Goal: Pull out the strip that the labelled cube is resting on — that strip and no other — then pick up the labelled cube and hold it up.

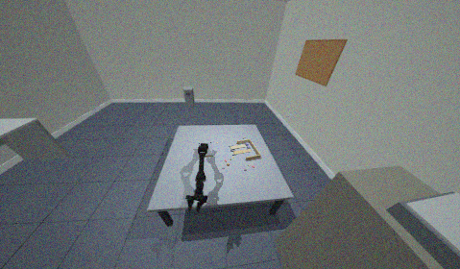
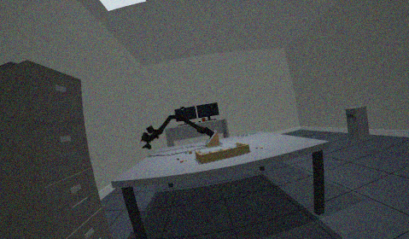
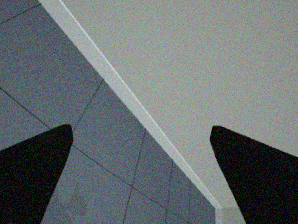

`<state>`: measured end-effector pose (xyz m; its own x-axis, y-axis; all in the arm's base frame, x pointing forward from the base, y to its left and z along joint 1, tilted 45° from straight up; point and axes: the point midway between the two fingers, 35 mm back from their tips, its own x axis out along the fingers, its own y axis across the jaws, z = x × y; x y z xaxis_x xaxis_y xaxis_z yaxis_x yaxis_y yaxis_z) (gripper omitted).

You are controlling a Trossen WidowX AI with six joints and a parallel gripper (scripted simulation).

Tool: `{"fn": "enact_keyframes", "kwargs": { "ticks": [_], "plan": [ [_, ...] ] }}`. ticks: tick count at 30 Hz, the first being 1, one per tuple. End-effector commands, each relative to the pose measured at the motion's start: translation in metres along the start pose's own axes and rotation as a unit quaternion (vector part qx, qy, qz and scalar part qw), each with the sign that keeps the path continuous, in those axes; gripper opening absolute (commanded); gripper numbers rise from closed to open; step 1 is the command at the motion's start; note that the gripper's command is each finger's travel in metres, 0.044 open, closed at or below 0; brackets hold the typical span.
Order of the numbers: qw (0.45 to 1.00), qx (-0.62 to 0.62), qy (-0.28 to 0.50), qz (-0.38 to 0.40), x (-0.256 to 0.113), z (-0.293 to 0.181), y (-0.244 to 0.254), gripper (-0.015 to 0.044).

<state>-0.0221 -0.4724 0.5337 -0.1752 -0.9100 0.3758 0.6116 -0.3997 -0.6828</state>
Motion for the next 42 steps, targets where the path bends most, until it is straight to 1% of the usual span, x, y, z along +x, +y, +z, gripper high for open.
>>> {"fn": "enact_keyframes", "kwargs": {
  "ticks": [1, 4, 9, 13, 18, 24, 30, 36, 42],
  "plan": [
    [1.000, 0.002, 0.000, 0.002, -0.001, 0.001, 0.003, 0.0400],
    [0.999, 0.026, -0.006, 0.037, -0.010, 0.018, 0.040, 0.0400],
    [0.992, 0.067, -0.015, 0.107, -0.041, 0.054, 0.110, 0.0400],
    [0.982, 0.092, -0.024, 0.163, -0.076, 0.084, 0.161, 0.0400],
    [0.965, 0.114, -0.037, 0.231, -0.129, 0.118, 0.215, 0.0400],
    [0.941, 0.128, -0.050, 0.309, -0.205, 0.151, 0.268, 0.0400],
    [0.913, 0.130, -0.064, 0.381, -0.291, 0.174, 0.306, 0.0400],
    [0.881, 0.121, -0.085, 0.449, -0.386, 0.185, 0.330, 0.0400],
    [0.847, 0.101, -0.113, 0.510, -0.483, 0.181, 0.338, 0.0400]
  ]
}}
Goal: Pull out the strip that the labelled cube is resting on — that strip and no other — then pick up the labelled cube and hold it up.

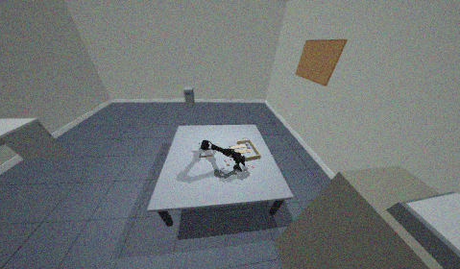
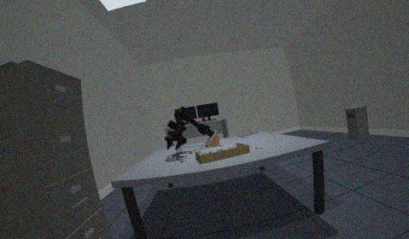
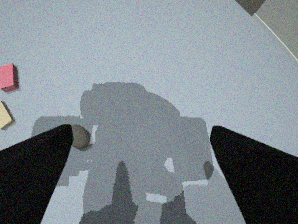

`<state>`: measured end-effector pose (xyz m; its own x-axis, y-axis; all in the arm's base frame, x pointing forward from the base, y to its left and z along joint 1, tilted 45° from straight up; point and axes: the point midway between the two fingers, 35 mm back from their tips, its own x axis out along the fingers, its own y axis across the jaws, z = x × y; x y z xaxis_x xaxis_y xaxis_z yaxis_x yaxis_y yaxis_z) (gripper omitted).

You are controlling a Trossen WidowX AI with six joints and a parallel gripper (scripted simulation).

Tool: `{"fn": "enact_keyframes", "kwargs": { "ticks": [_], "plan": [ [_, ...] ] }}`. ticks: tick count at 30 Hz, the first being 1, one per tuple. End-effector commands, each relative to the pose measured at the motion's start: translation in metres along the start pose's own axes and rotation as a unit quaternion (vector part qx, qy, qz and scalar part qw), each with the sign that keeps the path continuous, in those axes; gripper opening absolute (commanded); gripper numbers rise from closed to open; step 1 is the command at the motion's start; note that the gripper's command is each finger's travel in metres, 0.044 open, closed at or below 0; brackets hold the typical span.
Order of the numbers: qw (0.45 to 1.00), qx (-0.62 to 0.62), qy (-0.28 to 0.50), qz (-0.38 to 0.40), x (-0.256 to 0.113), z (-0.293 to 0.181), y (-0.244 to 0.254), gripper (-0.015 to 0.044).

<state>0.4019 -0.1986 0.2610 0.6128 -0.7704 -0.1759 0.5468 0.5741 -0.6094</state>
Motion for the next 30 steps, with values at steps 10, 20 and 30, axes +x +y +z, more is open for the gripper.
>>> {"fn": "enact_keyframes", "kwargs": {
  "ticks": [10, 20, 30],
  "plan": [
    [0.985, -0.076, -0.036, 0.153, -0.140, -0.030, 0.162, 0.0400],
    [0.954, -0.150, -0.103, 0.237, -0.260, -0.090, 0.216, 0.0400],
    [0.952, -0.156, -0.105, 0.240, -0.264, -0.093, 0.218, 0.0374]
  ]
}}
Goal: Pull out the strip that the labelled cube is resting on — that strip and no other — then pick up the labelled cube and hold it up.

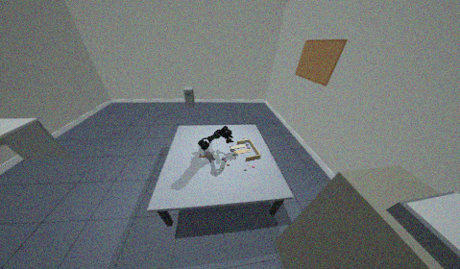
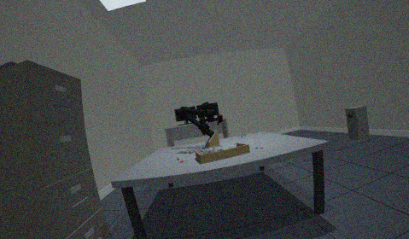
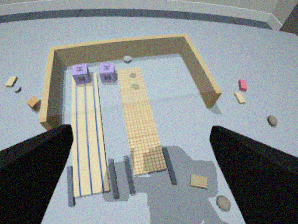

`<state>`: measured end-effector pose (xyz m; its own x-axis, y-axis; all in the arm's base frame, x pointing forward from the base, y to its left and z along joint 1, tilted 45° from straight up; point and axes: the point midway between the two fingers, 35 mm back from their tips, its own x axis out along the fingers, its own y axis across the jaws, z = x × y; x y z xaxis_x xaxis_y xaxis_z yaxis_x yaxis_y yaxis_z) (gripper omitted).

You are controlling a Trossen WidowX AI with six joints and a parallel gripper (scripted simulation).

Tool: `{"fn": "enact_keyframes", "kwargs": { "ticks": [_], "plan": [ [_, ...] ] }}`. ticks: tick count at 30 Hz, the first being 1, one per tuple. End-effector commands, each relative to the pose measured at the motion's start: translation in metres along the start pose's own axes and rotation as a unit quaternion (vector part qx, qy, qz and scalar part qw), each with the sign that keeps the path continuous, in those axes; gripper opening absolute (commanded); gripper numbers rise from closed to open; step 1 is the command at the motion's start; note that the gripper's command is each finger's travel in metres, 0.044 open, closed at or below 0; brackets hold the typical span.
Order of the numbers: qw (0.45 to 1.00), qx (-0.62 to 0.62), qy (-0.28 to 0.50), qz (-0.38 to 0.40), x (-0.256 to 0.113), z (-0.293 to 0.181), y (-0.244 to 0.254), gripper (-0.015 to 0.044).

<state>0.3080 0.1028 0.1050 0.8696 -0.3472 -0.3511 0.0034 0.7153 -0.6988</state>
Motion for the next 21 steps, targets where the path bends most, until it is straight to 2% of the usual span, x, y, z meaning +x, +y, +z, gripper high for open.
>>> {"fn": "enact_keyframes", "kwargs": {
  "ticks": [1, 14, 21],
  "plan": [
    [1.000, -0.007, 0.010, 0.004, 0.001, -0.001, 0.005, 0.0347],
    [0.958, -0.068, 0.272, 0.055, 0.073, -0.024, 0.063, 0.0006],
    [0.900, -0.085, 0.425, 0.049, 0.095, -0.057, 0.079, 0.0000]
  ]
}}
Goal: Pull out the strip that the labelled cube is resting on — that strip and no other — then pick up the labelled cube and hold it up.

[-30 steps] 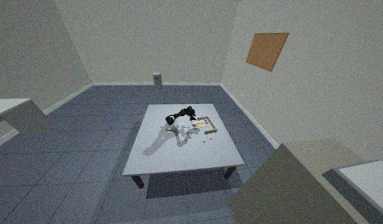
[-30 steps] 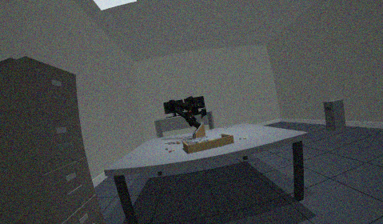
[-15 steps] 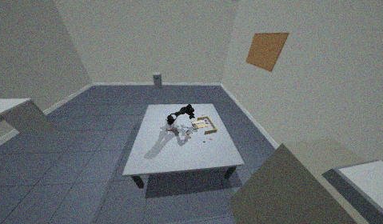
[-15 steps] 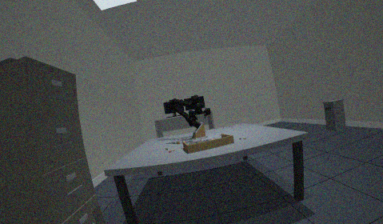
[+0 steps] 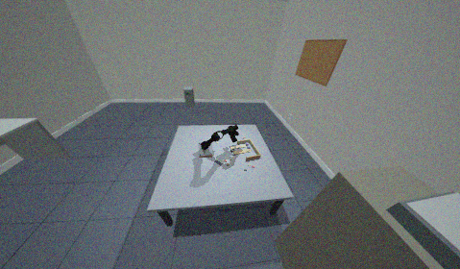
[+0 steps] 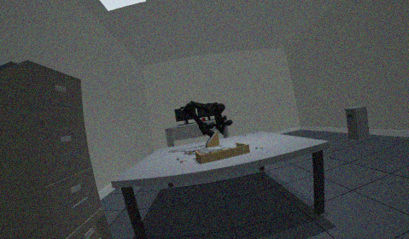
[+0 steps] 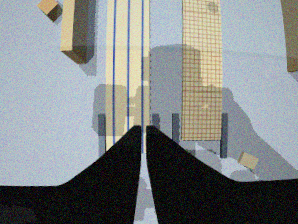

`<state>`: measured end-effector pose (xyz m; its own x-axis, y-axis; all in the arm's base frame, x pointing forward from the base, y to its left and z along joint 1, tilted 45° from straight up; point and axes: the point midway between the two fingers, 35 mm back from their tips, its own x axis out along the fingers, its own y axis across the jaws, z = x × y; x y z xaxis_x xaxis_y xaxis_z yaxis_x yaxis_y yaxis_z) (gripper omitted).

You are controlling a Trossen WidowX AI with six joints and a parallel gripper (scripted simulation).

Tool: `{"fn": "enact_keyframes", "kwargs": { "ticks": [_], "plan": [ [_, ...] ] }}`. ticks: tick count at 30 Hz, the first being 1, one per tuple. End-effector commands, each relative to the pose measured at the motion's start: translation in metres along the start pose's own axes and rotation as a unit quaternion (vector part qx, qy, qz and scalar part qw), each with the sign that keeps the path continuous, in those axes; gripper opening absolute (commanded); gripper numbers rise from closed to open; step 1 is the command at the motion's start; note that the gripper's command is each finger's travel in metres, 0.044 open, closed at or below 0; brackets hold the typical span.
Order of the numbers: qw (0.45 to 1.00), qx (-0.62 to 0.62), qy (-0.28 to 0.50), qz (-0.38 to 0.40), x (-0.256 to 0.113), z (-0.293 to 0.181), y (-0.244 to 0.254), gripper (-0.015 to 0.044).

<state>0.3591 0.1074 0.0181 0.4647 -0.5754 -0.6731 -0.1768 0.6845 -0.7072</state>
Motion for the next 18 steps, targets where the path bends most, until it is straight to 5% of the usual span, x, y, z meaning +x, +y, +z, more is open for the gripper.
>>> {"fn": "enact_keyframes", "kwargs": {
  "ticks": [1, 18],
  "plan": [
    [0.984, -0.005, 0.176, 0.006, 0.0395, -0.0139, 0.0160, 0.0000],
    [0.982, -0.006, 0.191, 0.004, 0.0460, -0.0212, 0.0121, 0.0000]
  ]
}}
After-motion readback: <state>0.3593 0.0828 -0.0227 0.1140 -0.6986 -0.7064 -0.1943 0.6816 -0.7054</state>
